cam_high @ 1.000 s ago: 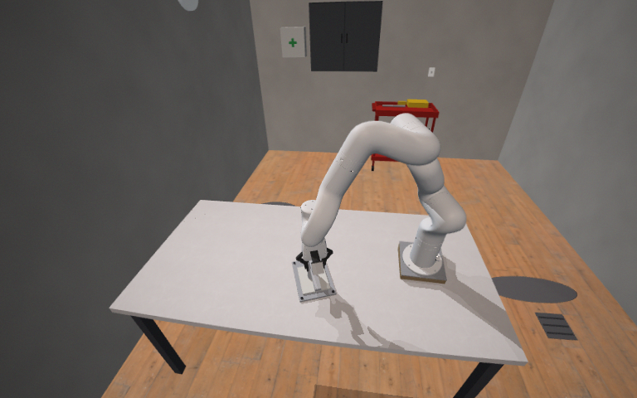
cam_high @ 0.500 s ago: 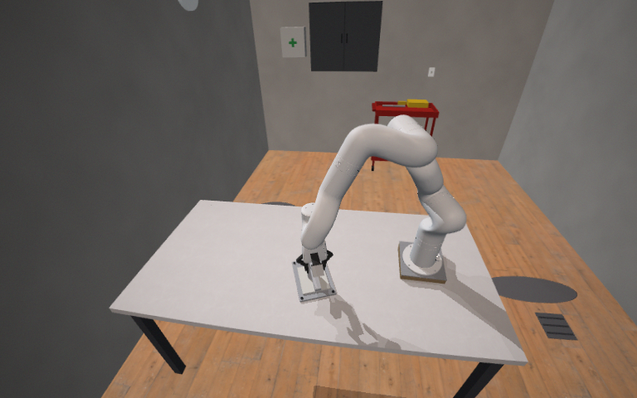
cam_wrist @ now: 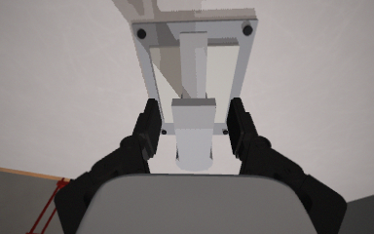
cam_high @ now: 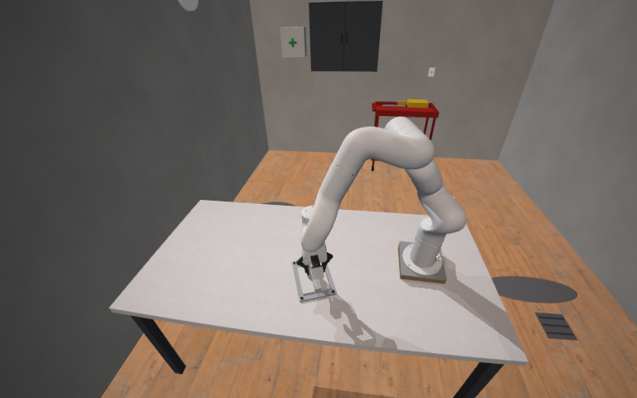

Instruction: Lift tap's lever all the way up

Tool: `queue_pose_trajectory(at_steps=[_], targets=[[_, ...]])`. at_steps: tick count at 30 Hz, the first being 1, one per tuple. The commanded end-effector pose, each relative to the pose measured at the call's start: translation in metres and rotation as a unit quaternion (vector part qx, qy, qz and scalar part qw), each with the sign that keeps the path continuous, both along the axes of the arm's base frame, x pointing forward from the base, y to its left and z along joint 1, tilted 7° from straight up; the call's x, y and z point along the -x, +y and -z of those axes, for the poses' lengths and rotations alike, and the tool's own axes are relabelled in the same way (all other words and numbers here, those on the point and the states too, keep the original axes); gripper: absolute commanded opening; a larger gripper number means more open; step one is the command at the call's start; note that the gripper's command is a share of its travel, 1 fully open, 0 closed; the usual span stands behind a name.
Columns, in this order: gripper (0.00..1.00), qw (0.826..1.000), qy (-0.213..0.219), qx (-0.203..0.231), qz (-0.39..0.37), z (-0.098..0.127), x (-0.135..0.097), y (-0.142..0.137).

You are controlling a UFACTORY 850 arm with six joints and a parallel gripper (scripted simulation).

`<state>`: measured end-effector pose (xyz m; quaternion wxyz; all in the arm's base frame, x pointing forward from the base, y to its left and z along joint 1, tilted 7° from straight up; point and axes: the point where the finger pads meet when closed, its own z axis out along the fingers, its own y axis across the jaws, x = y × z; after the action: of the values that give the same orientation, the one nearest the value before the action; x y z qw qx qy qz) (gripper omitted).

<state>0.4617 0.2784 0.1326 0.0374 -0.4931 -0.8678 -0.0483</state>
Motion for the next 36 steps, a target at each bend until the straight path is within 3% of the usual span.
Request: queue_pose_trajectory(at_steps=[1,25,26,36], targets=[[0.72,1.000,-0.001,-0.001,0.000,0.0023,-0.0008,0.0008],[0.72,1.000,-0.001,-0.001,0.000,0.0039,-0.0007,0.0010],[0.00,1.000,-0.001,-0.001,0.000,0.0039,-0.0007,0.0010],[0.00,1.000,-0.001,-0.001,0.000,0.0039,-0.0007,0.0010]])
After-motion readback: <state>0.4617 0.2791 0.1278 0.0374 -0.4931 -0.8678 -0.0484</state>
